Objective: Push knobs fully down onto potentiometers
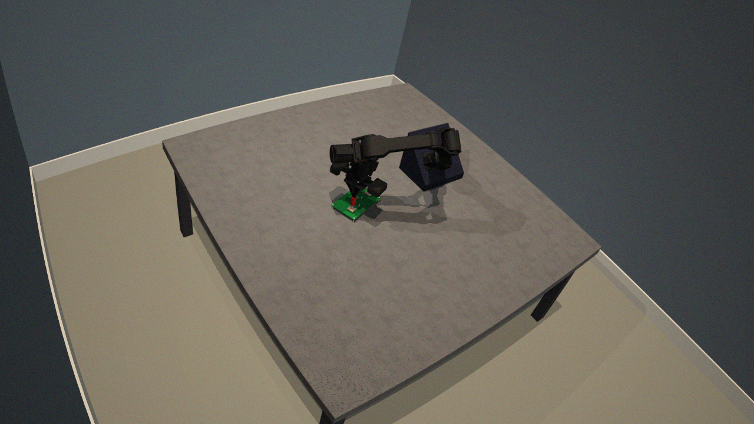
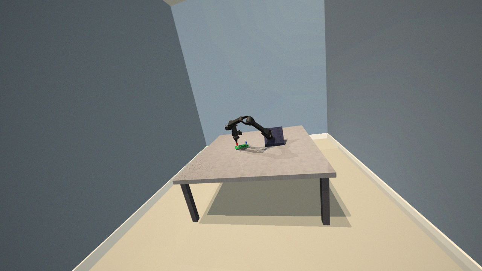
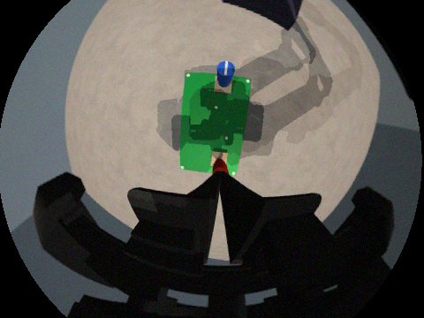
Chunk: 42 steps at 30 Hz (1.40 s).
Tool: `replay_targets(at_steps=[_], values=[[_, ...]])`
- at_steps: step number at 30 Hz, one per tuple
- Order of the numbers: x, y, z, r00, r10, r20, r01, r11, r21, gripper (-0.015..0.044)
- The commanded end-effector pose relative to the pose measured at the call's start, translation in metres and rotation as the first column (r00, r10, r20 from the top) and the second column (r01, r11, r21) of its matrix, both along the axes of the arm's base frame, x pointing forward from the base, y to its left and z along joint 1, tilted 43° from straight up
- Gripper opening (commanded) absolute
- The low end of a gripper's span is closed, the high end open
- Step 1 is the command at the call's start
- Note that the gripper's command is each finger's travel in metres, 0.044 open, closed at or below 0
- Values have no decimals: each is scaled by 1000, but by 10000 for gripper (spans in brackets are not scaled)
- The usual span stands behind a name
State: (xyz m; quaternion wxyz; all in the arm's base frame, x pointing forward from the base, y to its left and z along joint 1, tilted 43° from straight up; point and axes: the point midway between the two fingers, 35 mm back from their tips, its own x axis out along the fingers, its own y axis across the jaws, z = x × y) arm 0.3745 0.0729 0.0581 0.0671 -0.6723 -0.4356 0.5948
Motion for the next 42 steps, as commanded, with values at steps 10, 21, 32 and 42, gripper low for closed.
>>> replay_targets(at_steps=[10,21,32,42], values=[[0,2,-1,1000,-4,-1,4,1000,6,0],[0,2,-1,1000,-4,-1,4,1000,6,0],[0,4,-3,1000,-4,-1,4,1000,6,0],[0,6,-5,1000,-4,-1,4,1000,6,0]])
